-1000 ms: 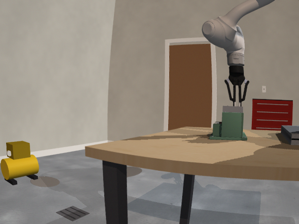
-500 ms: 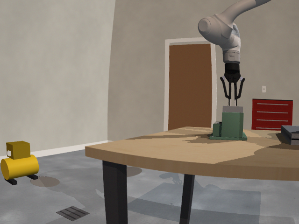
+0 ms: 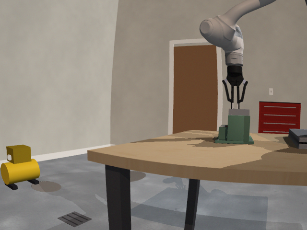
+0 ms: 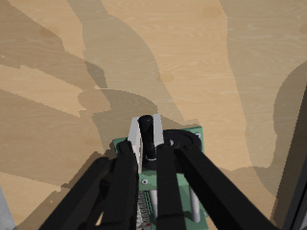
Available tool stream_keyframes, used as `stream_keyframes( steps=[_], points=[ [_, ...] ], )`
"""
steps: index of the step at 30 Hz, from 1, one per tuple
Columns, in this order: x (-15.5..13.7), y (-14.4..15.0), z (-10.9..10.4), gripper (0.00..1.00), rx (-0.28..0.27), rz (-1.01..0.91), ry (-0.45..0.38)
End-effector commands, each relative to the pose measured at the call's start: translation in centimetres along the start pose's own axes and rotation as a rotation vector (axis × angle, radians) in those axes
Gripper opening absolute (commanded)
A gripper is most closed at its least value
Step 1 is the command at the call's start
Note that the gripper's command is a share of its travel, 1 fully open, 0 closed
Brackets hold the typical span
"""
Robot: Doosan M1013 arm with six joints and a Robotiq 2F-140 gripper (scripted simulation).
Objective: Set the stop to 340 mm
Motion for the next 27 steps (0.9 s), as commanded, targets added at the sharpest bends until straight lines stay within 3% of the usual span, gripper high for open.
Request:
stream_keyframes(
  steps=[1,19,27],
  points=[
    [-0.1,-0.4,0.6,0.04,-0.002,0.001,-0.003],
    [-0.2,-1.3,2.8,0.04,-0.002,0.001,-0.003],
    [-0.2,-0.5,4.8,0.04,-0.002,0.001,-0.003]
  ],
)
Point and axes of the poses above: the point where the finger pads meet when closed, its own z axis out along the fingers, its own y axis across the jaws, x = y × z, the point moved 9 cm from there along -z, back along the fingers, and after that the axes turned 4 degrees about z, right-handed, at the moved point
